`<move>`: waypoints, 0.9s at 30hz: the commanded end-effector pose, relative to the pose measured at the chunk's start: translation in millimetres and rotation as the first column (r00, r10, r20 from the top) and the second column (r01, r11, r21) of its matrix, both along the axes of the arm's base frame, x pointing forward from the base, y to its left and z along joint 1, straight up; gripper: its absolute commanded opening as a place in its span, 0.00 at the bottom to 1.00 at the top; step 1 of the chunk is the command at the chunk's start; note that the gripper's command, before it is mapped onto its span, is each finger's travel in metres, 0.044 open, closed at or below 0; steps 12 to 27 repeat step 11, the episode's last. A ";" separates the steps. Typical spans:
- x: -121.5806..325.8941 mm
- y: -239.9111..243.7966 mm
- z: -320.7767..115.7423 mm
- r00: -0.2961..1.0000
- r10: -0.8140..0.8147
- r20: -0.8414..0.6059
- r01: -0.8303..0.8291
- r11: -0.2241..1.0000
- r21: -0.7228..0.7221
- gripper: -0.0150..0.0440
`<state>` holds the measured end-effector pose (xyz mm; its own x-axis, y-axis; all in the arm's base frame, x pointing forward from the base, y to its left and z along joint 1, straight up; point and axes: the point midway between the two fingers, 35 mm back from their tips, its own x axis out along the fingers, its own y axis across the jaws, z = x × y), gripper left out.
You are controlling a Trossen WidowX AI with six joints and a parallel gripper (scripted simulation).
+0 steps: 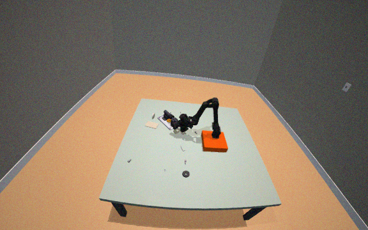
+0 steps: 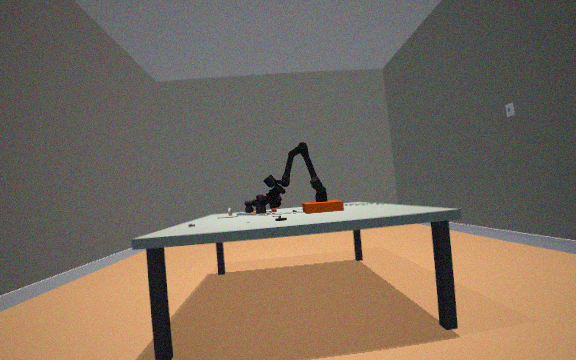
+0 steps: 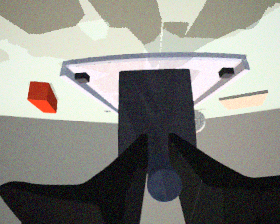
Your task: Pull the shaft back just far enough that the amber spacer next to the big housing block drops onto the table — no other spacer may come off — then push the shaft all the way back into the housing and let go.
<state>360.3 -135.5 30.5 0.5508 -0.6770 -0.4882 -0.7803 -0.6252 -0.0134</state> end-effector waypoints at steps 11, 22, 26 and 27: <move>-4.9 8.0 5.5 1.000 0.000 0.000 0.001 1.000 0.003 0.92; -4.9 8.0 5.5 1.000 0.000 0.000 0.001 1.000 0.003 0.92; -4.9 8.0 5.5 1.000 0.000 0.000 0.001 1.000 0.003 0.92; -4.9 8.0 5.5 1.000 0.000 0.000 0.001 1.000 0.003 0.92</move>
